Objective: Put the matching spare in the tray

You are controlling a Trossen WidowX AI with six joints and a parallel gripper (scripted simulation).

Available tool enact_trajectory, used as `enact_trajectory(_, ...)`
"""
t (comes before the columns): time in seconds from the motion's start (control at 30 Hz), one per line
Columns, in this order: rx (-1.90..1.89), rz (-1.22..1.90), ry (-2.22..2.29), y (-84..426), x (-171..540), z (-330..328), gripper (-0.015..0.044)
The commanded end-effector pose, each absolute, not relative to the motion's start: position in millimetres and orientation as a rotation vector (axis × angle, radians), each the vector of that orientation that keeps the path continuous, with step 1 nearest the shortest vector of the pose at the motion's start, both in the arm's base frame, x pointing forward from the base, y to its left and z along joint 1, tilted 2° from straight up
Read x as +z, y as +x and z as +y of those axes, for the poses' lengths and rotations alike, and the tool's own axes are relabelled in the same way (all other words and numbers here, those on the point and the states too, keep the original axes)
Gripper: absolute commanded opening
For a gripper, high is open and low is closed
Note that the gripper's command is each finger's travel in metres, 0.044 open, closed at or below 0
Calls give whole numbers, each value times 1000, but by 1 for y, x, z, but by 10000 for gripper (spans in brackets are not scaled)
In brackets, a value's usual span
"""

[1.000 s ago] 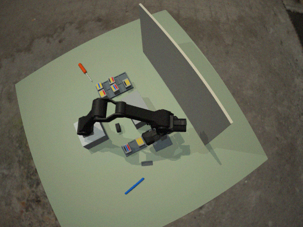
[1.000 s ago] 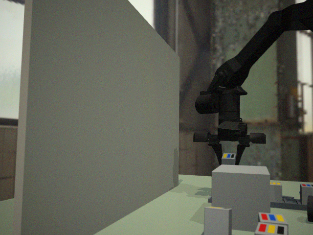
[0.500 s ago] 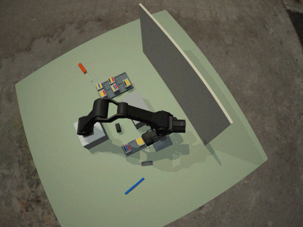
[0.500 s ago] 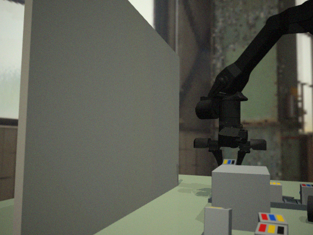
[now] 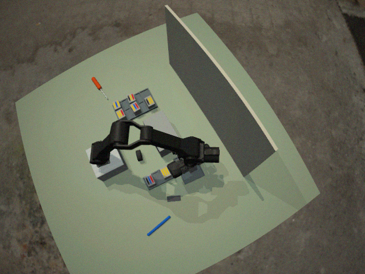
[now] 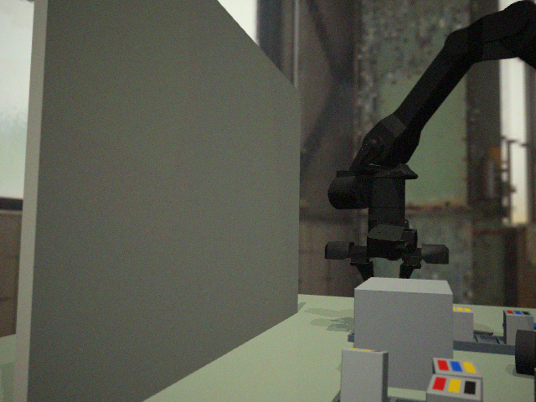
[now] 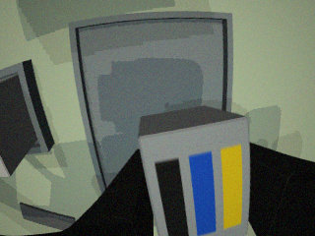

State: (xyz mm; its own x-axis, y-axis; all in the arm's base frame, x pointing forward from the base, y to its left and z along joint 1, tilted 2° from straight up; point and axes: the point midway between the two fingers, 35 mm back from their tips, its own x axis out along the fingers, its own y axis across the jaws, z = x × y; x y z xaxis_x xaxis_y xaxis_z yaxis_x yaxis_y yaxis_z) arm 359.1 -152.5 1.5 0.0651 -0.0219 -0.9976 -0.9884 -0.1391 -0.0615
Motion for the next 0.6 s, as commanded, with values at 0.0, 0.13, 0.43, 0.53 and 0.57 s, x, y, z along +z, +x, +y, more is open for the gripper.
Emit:
enact_trajectory(0.0,1263,1113,-1348,356,-8,-150,0)
enact_trajectory(0.13,1263,1113,-1348,356,-13,-150,0)
enact_trajectory(0.43,1263,1113,-1348,354,-22,-149,0)
enact_trajectory(0.53,1263,1113,-1348,354,-23,-149,0)
enact_trajectory(0.57,1263,1113,-1348,354,-23,-149,0)
